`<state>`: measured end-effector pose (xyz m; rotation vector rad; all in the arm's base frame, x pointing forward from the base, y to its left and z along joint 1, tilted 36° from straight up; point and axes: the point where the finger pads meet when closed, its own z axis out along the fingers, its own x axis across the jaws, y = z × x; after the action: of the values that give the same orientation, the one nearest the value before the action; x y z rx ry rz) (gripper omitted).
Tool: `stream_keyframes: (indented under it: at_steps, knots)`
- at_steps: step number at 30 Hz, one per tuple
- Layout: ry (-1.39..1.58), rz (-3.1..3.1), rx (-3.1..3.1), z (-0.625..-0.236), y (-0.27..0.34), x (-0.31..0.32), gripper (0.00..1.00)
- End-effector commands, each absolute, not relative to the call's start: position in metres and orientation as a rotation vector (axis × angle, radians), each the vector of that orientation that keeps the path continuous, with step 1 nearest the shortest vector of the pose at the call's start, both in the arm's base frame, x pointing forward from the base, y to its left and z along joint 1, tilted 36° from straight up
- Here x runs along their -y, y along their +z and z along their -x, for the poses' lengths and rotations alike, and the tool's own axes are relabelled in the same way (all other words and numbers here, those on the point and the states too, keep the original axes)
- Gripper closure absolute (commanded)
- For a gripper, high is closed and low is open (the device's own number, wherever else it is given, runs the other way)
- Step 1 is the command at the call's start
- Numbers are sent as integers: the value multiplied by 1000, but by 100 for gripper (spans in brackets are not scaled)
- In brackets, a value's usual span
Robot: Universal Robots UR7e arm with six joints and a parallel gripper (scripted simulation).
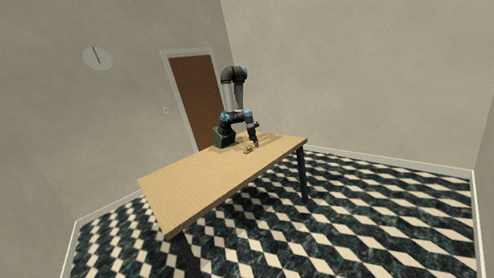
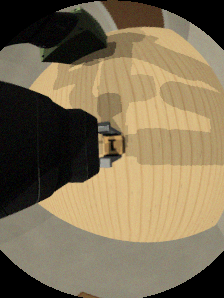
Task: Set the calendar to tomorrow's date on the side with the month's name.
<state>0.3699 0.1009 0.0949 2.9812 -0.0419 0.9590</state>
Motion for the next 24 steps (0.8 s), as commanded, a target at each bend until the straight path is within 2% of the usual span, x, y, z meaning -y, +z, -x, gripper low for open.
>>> stream_keyframes:
  at_steps: [1,24]
  knots:
    - [958,-2982,41,-366,100,-101,40]
    - [958,-2982,41,-342,134,-102,40]
